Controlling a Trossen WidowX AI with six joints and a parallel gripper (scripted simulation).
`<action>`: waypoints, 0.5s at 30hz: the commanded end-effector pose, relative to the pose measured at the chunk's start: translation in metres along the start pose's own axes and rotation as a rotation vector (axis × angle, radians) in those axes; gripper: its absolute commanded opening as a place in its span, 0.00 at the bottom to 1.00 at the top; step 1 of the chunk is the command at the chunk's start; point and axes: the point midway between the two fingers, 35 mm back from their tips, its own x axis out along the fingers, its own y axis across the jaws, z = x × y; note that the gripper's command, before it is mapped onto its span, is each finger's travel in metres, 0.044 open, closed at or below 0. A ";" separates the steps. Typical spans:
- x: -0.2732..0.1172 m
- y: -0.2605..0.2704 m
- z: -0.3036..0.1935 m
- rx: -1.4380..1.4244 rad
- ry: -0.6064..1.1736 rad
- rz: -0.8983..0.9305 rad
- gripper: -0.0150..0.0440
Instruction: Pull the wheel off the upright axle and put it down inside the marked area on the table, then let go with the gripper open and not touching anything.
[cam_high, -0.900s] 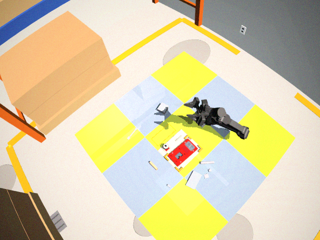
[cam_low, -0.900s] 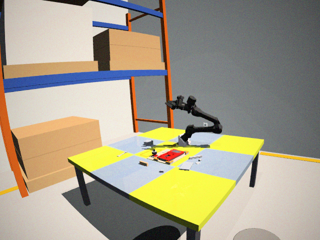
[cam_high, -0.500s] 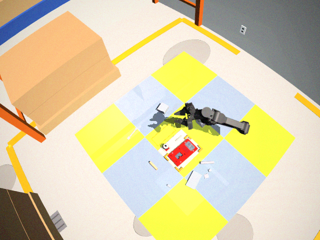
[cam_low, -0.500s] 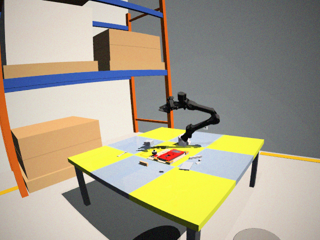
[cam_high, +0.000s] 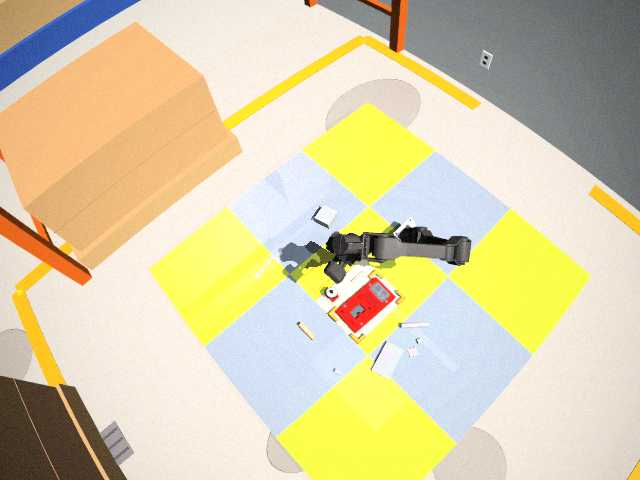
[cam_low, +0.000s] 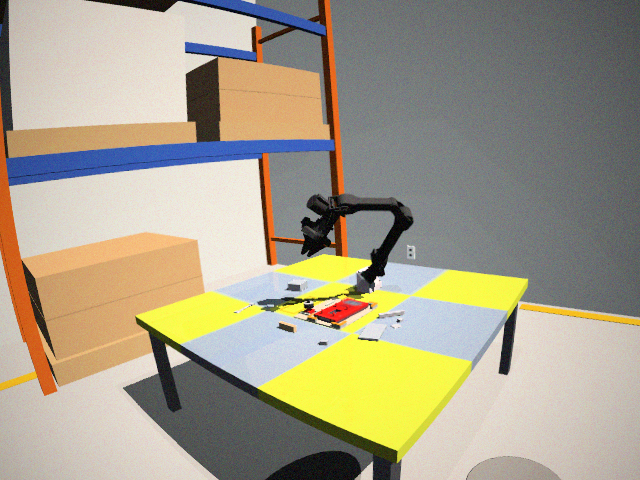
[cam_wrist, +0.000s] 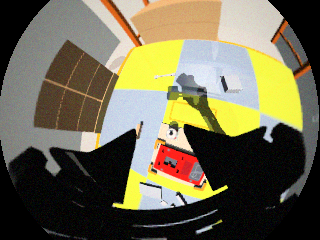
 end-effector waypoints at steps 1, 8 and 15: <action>0.030 0.003 -0.016 0.067 0.151 -0.113 0.76; 0.083 -0.002 -0.051 0.207 0.399 -0.364 0.76; 0.101 -0.005 -0.064 0.260 0.474 -0.461 0.76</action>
